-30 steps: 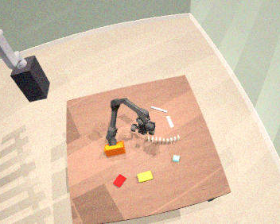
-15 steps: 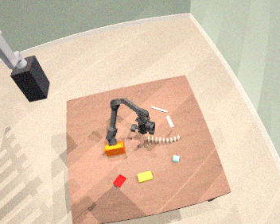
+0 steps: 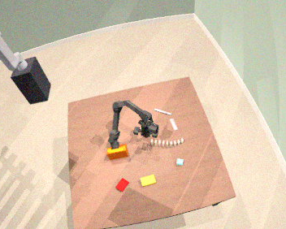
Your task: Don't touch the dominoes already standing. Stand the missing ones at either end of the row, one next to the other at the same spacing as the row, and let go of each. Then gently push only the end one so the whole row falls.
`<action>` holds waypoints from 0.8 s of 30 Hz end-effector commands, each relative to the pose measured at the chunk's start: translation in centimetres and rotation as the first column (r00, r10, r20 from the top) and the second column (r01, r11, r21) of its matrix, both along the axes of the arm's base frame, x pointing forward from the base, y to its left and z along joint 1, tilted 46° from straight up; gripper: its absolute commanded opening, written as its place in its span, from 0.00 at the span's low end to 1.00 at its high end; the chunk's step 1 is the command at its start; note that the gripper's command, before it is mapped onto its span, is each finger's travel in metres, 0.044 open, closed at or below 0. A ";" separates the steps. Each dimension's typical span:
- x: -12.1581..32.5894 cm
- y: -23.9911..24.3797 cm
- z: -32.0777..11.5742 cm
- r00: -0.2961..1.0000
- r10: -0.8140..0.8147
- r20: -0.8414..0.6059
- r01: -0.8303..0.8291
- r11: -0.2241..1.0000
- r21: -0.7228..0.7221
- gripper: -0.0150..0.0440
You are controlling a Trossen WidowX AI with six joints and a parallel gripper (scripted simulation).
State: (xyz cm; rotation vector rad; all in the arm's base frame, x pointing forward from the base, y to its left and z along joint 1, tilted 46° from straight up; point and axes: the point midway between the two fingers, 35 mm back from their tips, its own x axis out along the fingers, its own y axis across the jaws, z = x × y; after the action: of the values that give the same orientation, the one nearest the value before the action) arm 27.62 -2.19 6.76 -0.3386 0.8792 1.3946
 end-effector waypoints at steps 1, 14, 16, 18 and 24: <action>0.1 0.0 0.1 1.000 0.003 0.009 -0.003 1.000 0.002 0.25; 0.1 0.2 -0.1 1.000 0.003 0.009 -0.003 1.000 0.002 0.25; 0.2 1.7 -1.7 1.000 0.002 0.010 -0.002 1.000 0.000 0.25; -0.1 4.1 -3.9 1.000 0.002 0.011 -0.002 1.000 0.001 0.25; -0.5 5.8 -5.4 1.000 0.003 0.011 -0.003 1.000 0.005 0.25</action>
State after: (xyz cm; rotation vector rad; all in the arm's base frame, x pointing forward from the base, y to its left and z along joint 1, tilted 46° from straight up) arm 27.17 2.91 2.15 -0.3525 0.8704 1.4124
